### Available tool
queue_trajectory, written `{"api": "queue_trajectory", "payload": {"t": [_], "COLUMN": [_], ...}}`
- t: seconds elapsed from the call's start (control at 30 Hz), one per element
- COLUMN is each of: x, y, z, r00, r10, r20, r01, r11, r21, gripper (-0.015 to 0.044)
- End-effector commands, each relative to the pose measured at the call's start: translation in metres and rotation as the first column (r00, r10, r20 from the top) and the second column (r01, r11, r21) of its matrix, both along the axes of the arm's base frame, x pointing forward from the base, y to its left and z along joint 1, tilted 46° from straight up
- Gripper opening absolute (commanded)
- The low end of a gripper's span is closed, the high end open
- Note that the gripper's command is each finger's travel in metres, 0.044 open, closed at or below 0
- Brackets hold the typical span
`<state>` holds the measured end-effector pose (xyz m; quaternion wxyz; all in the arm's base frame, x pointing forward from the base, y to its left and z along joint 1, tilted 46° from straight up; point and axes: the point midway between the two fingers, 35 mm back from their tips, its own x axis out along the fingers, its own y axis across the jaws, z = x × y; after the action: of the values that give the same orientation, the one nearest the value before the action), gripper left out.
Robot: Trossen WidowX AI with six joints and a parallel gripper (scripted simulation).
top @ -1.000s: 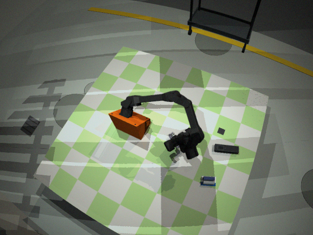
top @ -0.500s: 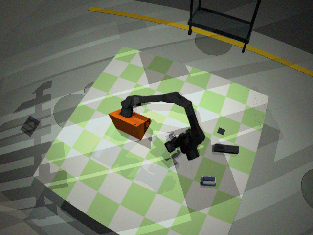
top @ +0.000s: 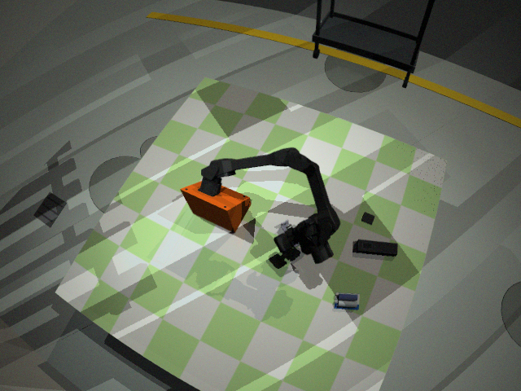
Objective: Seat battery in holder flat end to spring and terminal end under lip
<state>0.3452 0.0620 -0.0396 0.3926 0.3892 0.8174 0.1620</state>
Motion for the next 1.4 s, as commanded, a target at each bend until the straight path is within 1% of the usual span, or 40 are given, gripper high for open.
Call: {"api": "queue_trajectory", "payload": {"t": [0.0, 1.37], "x": [0.0002, -0.0042], "y": [-0.0002, 0.0057], "z": [-0.0034, -0.0066], "r00": [1.0, 0.99], "r10": [-0.006, -0.085], "r20": [0.015, 0.113], "r01": [0.006, 0.1], "r11": [1.0, 0.986], "r21": [-0.017, -0.132], "gripper": [0.0069, 0.0069]}}
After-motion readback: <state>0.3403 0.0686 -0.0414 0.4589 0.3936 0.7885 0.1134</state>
